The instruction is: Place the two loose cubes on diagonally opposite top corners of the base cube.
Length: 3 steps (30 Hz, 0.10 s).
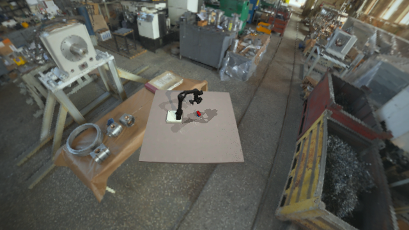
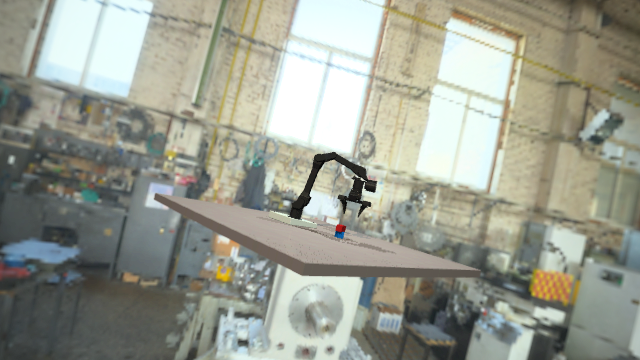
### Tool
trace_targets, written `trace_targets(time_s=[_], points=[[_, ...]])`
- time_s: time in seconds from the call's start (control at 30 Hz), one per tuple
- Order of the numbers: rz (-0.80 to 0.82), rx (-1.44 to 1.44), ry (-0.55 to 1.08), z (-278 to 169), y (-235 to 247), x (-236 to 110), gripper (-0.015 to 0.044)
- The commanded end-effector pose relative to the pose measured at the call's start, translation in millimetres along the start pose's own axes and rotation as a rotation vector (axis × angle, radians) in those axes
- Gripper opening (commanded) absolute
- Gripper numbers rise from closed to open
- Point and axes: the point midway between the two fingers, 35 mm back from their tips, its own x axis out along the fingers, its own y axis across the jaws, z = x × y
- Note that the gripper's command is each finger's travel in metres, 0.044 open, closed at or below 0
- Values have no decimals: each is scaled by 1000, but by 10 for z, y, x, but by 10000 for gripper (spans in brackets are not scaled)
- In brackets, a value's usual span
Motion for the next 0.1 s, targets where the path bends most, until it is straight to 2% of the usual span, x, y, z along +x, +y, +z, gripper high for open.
trace_targets(time_s=[0.0, 0.07], points=[[3, 17, 0, -36, 1, -14, 400], [3, 17, 0, -36, 1, -14, 400]])
